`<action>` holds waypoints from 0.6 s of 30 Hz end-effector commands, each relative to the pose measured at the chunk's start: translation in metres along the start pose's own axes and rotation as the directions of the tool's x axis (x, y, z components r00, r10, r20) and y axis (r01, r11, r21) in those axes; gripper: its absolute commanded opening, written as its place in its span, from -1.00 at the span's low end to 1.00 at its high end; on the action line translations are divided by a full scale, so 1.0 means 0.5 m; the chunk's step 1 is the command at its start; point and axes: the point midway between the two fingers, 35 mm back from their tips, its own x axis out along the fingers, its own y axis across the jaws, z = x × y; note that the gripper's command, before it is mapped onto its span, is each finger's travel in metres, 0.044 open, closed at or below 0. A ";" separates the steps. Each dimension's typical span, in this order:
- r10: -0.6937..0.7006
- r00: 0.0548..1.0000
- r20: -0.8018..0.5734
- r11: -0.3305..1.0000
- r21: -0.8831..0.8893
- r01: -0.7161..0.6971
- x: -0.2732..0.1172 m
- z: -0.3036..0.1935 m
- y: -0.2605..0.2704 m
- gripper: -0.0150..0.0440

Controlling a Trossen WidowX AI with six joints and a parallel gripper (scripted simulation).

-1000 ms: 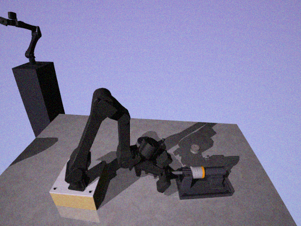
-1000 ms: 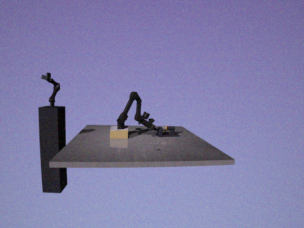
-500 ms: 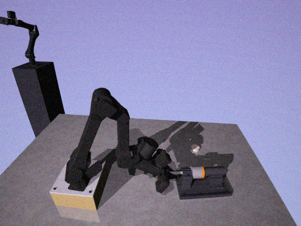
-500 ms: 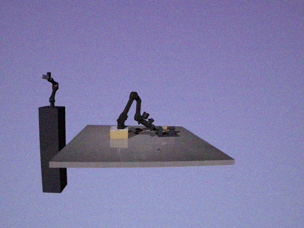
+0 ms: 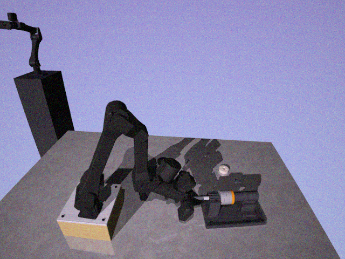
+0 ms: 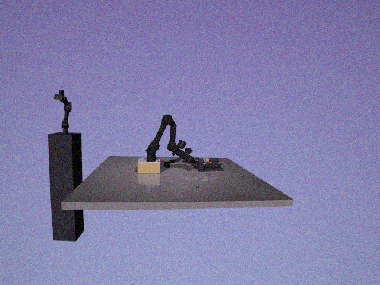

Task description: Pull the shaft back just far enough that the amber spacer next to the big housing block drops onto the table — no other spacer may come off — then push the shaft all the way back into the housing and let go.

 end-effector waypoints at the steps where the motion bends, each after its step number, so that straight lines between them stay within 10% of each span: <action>1: -0.002 1.000 -0.002 1.000 0.004 0.002 -0.003 -0.003 -0.001 -0.49; 18: -0.002 1.000 -0.002 1.000 0.004 0.002 -0.006 -0.005 -0.001 -0.49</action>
